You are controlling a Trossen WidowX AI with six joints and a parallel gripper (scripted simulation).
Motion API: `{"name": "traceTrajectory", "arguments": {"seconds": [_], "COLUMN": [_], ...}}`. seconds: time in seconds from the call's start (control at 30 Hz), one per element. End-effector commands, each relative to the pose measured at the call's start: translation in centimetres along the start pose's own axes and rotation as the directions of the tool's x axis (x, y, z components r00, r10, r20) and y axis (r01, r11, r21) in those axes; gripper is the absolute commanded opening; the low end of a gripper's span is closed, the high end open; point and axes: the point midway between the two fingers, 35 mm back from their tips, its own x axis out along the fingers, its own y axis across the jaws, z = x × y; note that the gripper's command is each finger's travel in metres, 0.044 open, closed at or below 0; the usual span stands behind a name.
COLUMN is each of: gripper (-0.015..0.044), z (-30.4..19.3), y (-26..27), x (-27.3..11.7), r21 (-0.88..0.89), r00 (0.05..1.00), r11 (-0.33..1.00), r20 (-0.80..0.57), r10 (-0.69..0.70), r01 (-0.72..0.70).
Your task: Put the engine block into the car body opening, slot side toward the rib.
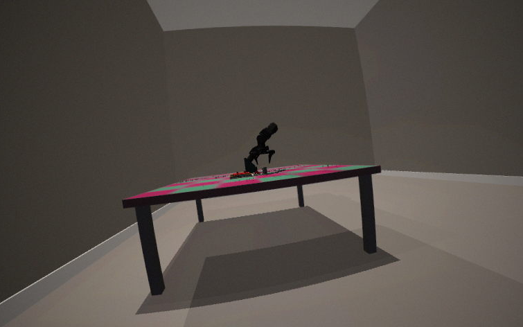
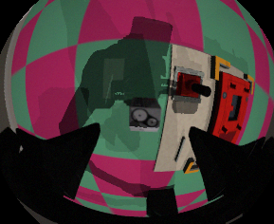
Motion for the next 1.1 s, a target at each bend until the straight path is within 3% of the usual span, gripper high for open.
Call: {"name": "traceTrajectory", "arguments": {"seconds": [0.0, 1.07], "gripper": [0.044, 0.044], "z": [-0.1, 0.0], "y": [0.1, 0.1], "x": [0.7, 5.7], "r21": [0.006, 0.006], "r00": [1.0, 1.0], "r11": [1.0, 1.0], "r20": [-0.001, -0.001], "r10": [0.005, 0.008], "r01": [-0.005, -0.007]}}
